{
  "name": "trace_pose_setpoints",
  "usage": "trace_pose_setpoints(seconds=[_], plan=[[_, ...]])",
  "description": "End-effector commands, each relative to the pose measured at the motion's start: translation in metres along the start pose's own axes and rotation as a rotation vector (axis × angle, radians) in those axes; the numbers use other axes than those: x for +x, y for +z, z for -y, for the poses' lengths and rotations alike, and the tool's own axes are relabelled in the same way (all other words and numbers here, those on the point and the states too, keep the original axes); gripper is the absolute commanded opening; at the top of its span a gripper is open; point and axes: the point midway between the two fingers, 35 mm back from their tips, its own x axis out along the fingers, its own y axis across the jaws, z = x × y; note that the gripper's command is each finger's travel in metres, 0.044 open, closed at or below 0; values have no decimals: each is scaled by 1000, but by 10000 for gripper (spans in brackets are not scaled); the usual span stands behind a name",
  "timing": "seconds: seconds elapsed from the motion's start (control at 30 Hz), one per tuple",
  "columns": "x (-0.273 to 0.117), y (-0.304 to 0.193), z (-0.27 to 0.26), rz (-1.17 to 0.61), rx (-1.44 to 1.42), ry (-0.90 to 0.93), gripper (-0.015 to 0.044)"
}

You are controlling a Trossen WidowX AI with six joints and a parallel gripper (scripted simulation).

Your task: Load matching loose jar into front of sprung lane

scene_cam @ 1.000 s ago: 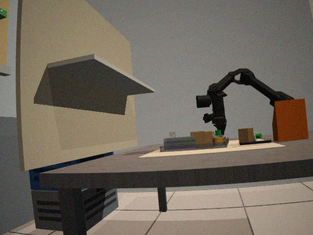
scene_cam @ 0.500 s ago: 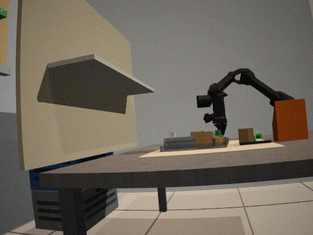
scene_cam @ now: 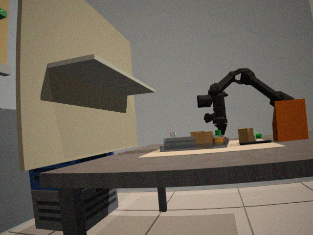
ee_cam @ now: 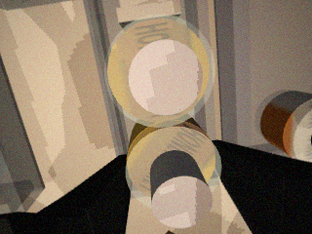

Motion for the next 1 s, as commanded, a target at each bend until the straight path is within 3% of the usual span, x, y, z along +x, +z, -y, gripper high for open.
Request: trace_pose_setpoints(seconds=[0.0,0.07,0.47,0.97], plan=[[0,-1,0,0,3,-2,0],[0,-1,0,0,3,-2,0],[0,0,0,0,3,-2,304],[-20,-3,-1,0,3,-1,304]])
